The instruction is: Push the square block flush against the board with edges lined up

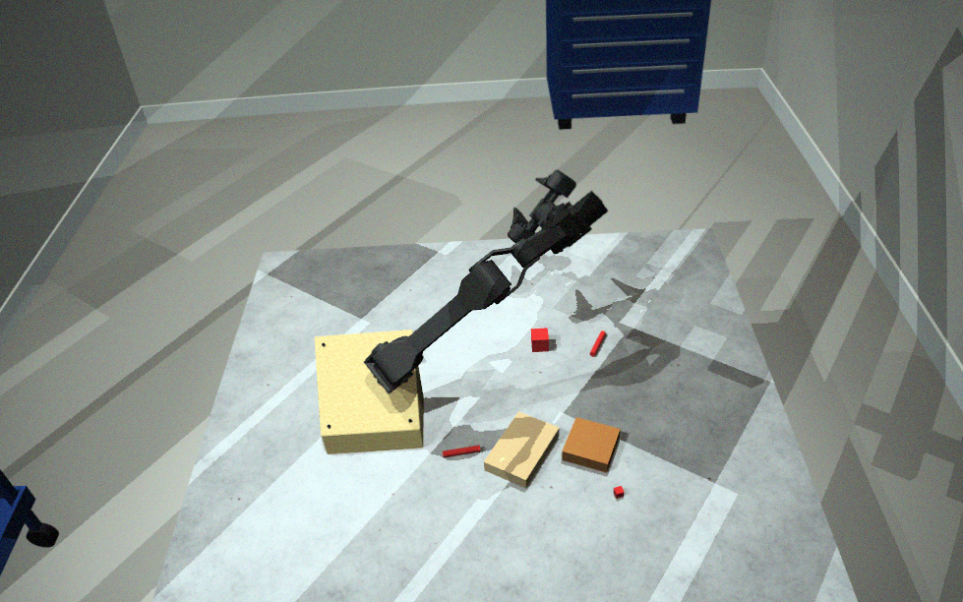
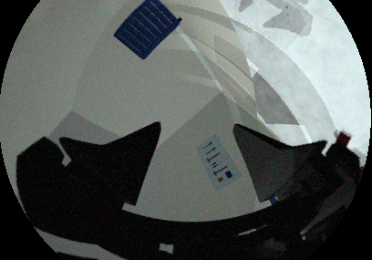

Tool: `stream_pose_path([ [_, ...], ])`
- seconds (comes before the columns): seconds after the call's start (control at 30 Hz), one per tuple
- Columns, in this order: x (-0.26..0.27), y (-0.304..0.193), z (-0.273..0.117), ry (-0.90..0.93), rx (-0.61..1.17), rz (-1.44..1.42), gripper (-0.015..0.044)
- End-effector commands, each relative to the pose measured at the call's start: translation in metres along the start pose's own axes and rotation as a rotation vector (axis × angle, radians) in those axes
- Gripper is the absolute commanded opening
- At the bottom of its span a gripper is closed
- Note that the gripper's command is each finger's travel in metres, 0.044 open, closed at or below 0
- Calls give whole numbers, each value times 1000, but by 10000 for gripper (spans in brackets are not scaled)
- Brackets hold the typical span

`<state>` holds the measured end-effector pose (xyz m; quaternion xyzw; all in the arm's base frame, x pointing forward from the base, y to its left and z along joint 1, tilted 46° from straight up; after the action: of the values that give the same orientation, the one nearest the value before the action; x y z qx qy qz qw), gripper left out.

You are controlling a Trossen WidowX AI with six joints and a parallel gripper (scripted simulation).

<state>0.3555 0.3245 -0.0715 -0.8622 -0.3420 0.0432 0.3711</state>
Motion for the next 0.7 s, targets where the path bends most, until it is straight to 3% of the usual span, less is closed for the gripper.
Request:
stream_pose_path([
  [0.0, 0, 0, 0, 0, 0, 0, 374],
  [0.47, -20, 32, -44, -51, -256, -253, 6],
  [0.67, -34, 47, -67, -119, -377, -380, 0],
])
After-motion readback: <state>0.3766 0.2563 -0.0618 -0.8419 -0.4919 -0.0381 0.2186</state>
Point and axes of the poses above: the point midway between the two fingers, 35 mm back from their tips, its own z axis out along the fingers, its own x axis across the jaws, y = z × x, the point moved 6 cm from there along -z, back along the fingers, and after that the axes turned 12 degrees about z, right-handed, at the moved point
